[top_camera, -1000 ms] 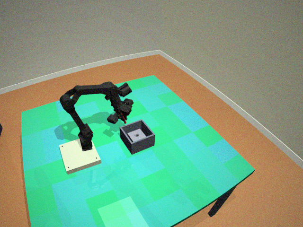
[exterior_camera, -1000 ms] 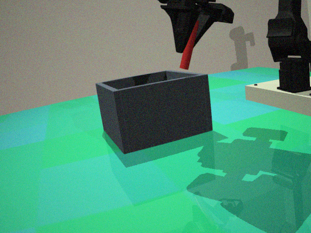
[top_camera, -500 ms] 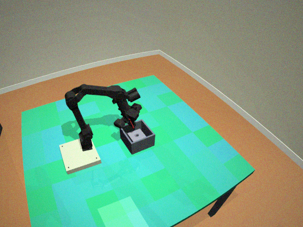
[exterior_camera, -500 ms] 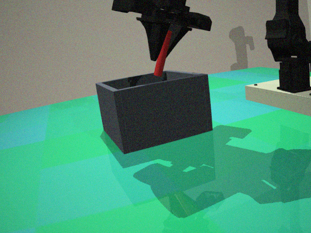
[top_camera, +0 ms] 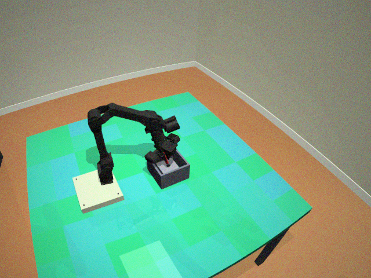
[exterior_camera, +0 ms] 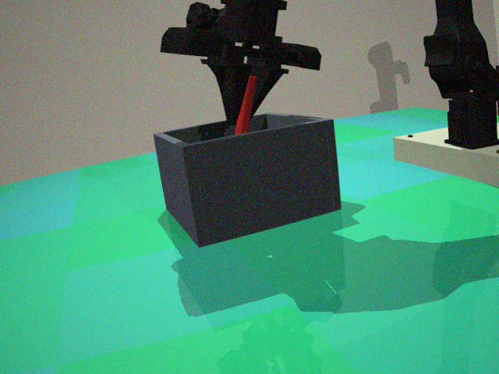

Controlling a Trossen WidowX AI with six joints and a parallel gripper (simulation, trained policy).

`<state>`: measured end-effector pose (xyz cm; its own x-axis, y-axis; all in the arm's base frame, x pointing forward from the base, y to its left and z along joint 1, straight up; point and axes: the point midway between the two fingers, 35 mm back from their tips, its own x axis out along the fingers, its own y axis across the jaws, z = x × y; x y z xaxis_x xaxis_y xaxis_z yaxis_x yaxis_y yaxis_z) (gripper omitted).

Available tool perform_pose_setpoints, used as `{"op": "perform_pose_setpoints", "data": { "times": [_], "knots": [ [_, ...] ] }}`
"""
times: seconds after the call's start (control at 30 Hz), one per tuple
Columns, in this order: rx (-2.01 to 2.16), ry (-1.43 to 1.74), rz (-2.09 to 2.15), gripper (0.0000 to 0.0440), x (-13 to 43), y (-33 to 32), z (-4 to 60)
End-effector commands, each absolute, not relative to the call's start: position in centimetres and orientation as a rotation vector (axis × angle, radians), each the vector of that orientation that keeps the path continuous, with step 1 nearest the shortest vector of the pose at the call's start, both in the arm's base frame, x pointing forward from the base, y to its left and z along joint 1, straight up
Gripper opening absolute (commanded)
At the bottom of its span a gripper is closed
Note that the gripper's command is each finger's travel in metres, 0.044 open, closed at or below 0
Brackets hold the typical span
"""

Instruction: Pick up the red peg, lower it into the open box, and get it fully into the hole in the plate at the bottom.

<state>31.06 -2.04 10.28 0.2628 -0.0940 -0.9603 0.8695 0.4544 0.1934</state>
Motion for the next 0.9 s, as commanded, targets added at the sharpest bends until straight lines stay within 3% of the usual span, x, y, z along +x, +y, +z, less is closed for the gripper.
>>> {"op": "perform_pose_setpoints", "data": {
  "times": [0.0, 0.07, 0.27, 0.87],
  "knots": [
    [0.866, 1.143, -0.783, 0.0015, 31.4, -2.3, 9.0],
    [0.857, 1.157, -0.787, 0.003, 31.5, -2.4, 8.4],
    [0.814, 1.2, -0.791, 0.016, 31.8, -3.0, 7.2],
    [0.791, 1.217, -0.776, 0.0198, 35.3, -4.7, 7.7]
  ]
}}
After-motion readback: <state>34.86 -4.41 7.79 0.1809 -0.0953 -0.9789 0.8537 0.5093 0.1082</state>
